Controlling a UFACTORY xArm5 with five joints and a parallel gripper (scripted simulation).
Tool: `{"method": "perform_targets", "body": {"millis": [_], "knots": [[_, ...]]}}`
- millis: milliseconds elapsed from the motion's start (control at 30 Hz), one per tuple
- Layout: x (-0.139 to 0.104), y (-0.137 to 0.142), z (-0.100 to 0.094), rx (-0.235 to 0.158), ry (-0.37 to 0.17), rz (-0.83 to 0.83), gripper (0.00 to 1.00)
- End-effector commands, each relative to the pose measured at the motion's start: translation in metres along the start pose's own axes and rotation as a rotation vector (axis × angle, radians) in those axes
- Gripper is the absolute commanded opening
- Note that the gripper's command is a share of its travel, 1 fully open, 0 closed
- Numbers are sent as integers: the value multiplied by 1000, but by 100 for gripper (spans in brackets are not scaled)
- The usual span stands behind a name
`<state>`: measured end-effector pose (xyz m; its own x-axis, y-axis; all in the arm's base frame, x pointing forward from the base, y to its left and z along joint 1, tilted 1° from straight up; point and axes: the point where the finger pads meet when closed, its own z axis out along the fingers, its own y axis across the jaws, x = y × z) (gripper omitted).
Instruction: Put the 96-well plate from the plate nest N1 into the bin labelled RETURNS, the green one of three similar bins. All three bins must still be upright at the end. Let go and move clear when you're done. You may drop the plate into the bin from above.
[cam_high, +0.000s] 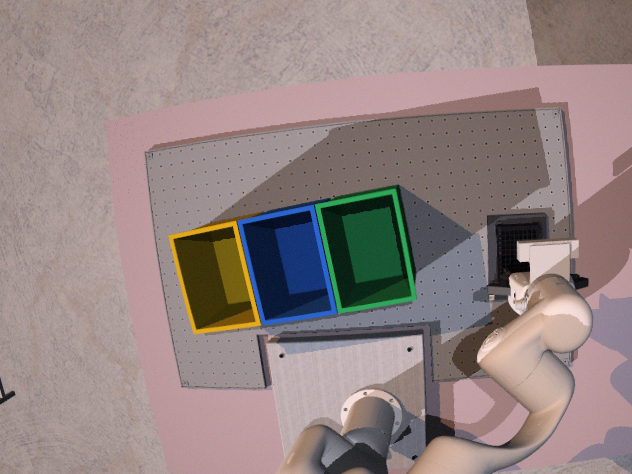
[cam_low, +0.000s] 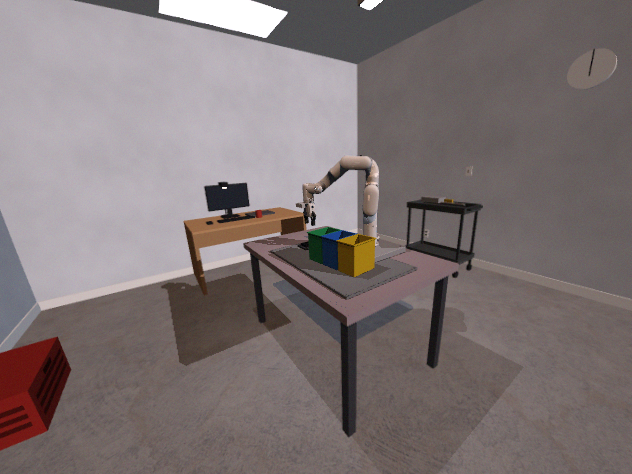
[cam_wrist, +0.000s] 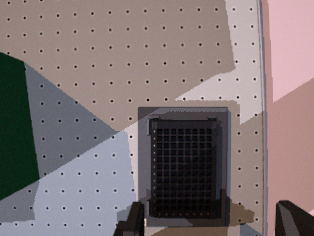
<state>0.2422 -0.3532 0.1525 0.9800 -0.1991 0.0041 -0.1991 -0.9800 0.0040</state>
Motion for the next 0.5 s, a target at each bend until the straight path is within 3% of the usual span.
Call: {"method": "perform_targets", "body": {"millis": [0, 467], "knots": [[1, 1, 7, -3, 3, 0, 100], [1, 1, 27, -3, 3, 0, 100]]}}
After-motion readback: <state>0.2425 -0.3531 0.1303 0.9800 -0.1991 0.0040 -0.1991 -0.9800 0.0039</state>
